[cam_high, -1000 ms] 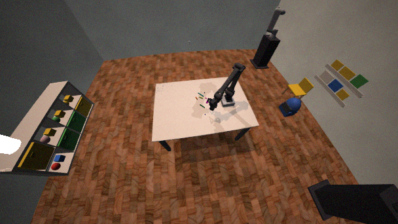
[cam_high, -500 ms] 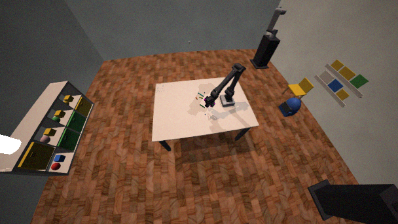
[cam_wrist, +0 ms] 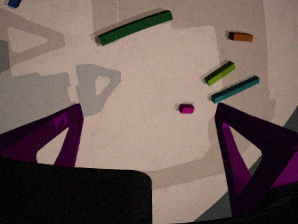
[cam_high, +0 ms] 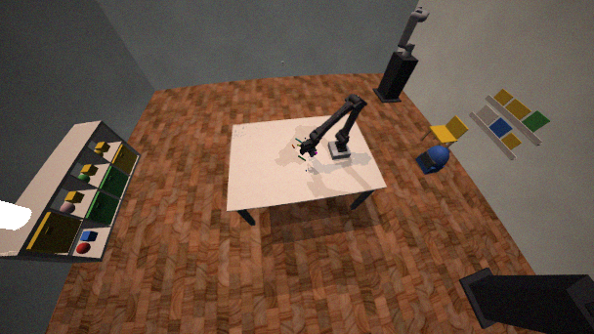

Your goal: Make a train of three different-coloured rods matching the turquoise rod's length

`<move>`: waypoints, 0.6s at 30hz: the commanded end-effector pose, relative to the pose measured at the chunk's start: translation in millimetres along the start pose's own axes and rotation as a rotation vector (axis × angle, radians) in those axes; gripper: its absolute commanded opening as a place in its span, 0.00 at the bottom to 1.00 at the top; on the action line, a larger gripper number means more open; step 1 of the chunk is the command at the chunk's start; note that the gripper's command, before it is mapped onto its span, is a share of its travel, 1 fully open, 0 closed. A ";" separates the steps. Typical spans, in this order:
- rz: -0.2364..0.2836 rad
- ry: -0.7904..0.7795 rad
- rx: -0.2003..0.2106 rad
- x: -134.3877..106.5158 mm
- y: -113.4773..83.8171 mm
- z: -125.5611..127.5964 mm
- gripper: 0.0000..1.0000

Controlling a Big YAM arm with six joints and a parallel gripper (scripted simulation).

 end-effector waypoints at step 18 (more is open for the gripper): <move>0.057 0.415 0.080 19.5 21.1 -51.8 1.00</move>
Point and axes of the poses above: the point where the finger pads meet when closed, its own y axis out along the fingers, its own z axis across the jaws, x = y × z, the point moved 1 cm from there along -y, back along the fingers, and after that the axes turned 15 degrees about y, right-handed, at the moved point
